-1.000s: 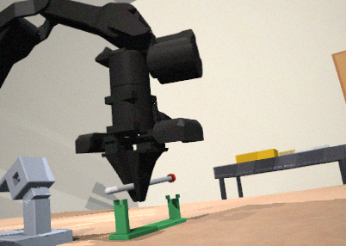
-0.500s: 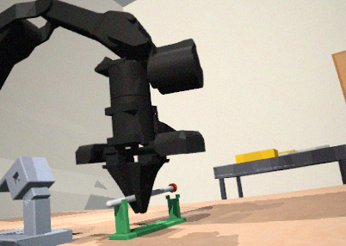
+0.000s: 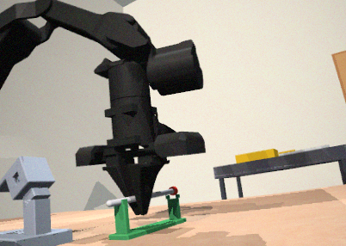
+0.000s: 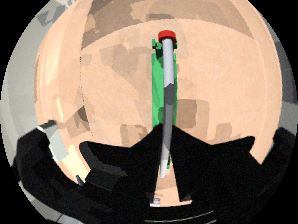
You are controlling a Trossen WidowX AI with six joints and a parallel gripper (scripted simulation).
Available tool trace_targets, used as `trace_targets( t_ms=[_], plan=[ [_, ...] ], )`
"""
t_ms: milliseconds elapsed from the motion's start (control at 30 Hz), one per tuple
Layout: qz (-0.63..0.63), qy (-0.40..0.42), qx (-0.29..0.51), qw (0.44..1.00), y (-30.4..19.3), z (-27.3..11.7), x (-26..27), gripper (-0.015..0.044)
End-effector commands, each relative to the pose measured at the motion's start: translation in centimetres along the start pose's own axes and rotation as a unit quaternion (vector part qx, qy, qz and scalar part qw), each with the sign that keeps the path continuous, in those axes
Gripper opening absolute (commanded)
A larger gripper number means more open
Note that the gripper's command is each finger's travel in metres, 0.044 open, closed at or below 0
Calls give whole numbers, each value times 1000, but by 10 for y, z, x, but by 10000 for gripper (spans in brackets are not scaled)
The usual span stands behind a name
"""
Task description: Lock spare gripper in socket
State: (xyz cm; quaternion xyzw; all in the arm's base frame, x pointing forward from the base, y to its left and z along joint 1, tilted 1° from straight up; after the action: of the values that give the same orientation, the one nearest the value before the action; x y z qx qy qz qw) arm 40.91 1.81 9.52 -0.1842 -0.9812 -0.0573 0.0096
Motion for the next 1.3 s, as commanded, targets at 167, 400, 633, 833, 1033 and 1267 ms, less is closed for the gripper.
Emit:
trace_targets(
  t_ms=[167,400,633,833,1033,1267],
  plan=[
    [-2,2,1,1000,-1,5,0,0],
    [-2,2,1,1000,-1,5,0,0],
    [0,-1,0,1000,0,1,0,0],
    [0,-1,0,1000,0,1,0,131],
    [0,-1,0,1000,0,1,0,289],
    [1,5,2,1000,0,-13,3,440]
  ],
)
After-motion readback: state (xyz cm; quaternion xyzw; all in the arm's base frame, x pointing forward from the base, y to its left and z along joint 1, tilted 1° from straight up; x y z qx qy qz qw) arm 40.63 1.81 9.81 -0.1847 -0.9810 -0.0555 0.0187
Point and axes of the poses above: the point midway between the two fingers, 35 mm back from their tips, its own z axis out along the fingers, its own x axis across the jaws, y = z × x, the point moved 8 cm from there along -z, back along the fingers, and after that the axes turned 9 degrees about z, right-handed, at the moved point
